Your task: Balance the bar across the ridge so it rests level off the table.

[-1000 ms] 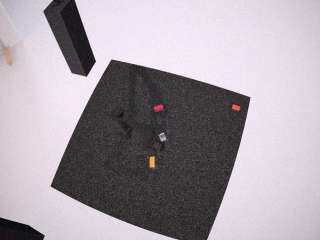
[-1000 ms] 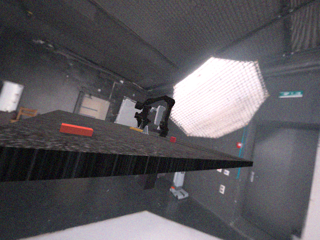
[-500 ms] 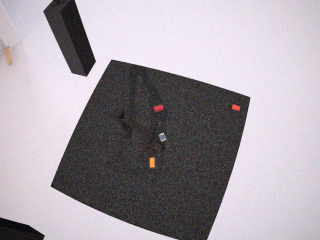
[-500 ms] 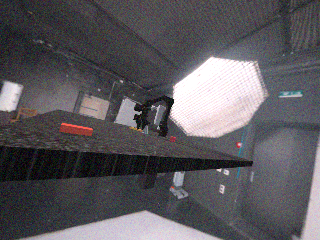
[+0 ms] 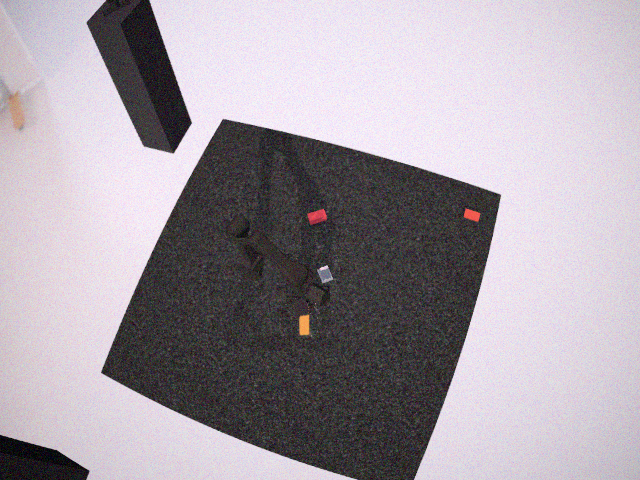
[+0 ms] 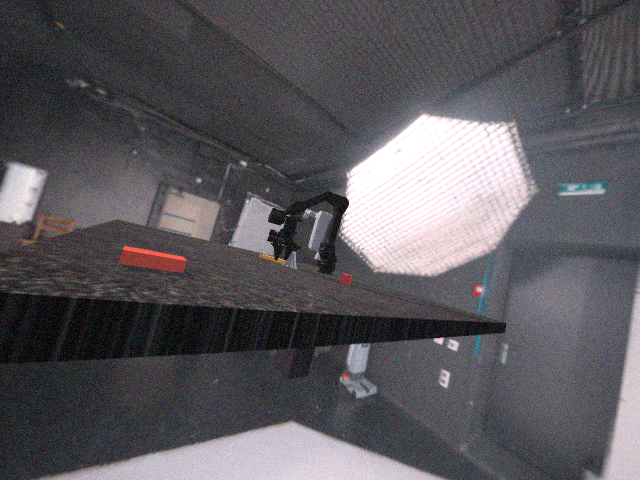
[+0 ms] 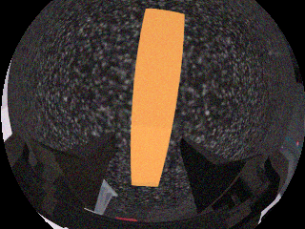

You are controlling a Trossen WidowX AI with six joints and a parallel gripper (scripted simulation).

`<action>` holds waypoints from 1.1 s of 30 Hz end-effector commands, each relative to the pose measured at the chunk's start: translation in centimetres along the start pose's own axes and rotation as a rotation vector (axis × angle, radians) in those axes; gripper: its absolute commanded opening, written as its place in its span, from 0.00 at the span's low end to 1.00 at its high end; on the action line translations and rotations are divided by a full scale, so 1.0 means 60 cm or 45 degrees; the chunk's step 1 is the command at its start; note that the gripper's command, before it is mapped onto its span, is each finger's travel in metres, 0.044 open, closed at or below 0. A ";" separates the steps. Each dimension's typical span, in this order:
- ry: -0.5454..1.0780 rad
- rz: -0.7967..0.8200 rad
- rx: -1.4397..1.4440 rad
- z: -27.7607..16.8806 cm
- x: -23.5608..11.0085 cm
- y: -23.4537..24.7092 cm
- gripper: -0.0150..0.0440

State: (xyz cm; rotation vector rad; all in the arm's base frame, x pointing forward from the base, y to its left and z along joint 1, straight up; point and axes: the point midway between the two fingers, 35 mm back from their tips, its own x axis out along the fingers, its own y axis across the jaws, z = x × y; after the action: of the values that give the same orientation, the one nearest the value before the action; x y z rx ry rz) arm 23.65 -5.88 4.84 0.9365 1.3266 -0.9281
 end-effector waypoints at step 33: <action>0.004 0.001 0.003 0.006 -0.076 0.009 0.25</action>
State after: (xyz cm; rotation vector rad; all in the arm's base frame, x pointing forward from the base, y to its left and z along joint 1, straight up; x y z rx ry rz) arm 23.83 -5.92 8.16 0.9341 1.3412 -0.9347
